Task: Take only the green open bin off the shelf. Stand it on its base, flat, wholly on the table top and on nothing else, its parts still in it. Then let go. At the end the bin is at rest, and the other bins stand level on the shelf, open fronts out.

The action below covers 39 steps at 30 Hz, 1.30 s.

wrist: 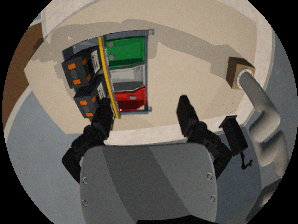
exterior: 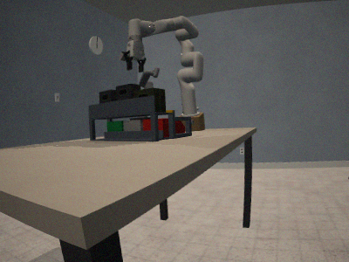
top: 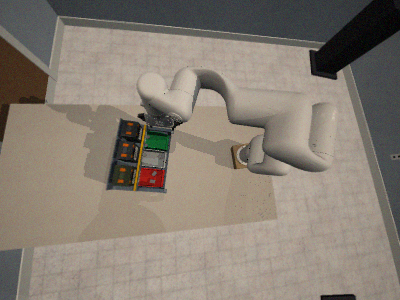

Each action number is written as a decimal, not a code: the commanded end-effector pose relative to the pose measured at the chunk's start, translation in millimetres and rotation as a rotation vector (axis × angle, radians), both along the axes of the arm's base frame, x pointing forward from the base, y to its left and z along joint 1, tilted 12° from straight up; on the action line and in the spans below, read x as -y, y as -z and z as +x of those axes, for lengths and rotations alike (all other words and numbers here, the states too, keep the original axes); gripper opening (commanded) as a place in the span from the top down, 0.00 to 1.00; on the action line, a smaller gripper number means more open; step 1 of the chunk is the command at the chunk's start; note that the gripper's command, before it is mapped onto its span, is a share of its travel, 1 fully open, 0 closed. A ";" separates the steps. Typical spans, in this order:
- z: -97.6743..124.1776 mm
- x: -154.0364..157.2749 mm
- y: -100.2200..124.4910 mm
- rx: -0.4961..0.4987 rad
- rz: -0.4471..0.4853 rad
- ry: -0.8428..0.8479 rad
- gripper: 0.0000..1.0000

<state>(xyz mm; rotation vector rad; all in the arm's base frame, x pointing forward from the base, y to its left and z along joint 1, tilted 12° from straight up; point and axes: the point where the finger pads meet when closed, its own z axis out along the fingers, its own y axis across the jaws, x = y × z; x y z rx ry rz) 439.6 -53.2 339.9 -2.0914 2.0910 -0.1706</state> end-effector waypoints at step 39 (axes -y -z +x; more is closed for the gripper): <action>30.9 -6.2 138.1 0.004 0.000 0.000 0.00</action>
